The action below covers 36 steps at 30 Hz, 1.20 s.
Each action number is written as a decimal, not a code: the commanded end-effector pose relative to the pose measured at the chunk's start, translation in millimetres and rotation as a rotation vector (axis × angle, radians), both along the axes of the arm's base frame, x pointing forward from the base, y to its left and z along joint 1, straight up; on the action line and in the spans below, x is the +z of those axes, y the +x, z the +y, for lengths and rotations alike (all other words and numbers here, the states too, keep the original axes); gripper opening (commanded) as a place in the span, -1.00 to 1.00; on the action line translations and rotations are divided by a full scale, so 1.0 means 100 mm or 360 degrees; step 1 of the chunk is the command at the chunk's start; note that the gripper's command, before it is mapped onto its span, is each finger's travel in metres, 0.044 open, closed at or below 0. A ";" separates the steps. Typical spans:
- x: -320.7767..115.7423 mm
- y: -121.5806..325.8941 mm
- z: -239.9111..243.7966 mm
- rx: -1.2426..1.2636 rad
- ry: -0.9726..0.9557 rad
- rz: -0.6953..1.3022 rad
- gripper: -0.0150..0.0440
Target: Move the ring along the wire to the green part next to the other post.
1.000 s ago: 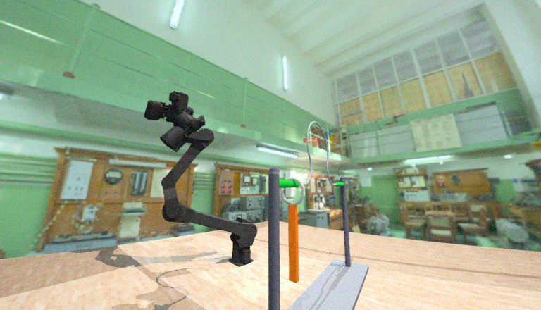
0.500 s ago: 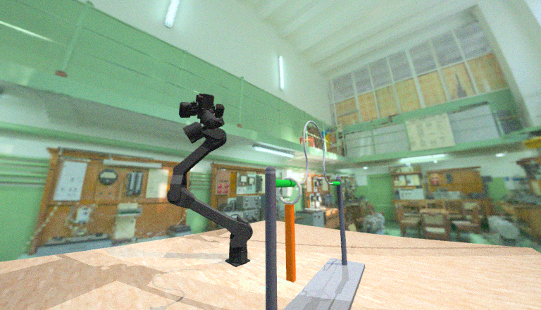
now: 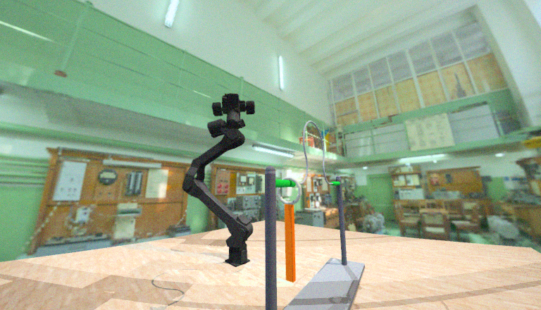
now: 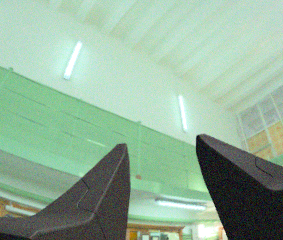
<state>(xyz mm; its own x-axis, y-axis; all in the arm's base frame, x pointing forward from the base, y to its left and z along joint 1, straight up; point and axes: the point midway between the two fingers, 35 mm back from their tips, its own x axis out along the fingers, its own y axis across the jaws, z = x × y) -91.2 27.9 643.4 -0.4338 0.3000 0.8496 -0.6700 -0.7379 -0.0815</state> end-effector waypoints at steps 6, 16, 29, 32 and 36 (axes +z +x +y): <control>0.02 0.78 0.42 -0.0519 -0.0025 0.0207 0.05; -0.09 1.88 0.47 -0.1209 -0.0043 0.0458 0.05; -0.48 3.08 -0.15 -0.2036 -0.0090 0.0747 0.05; -0.64 3.32 -0.38 -0.2231 -0.0120 0.0809 0.05; -0.92 3.63 -0.69 -0.2487 -0.0209 0.0869 0.05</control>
<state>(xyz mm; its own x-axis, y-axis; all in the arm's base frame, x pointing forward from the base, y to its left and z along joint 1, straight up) 250.4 -20.7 572.3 0.5936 0.2438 0.7670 -0.7255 0.5746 0.3788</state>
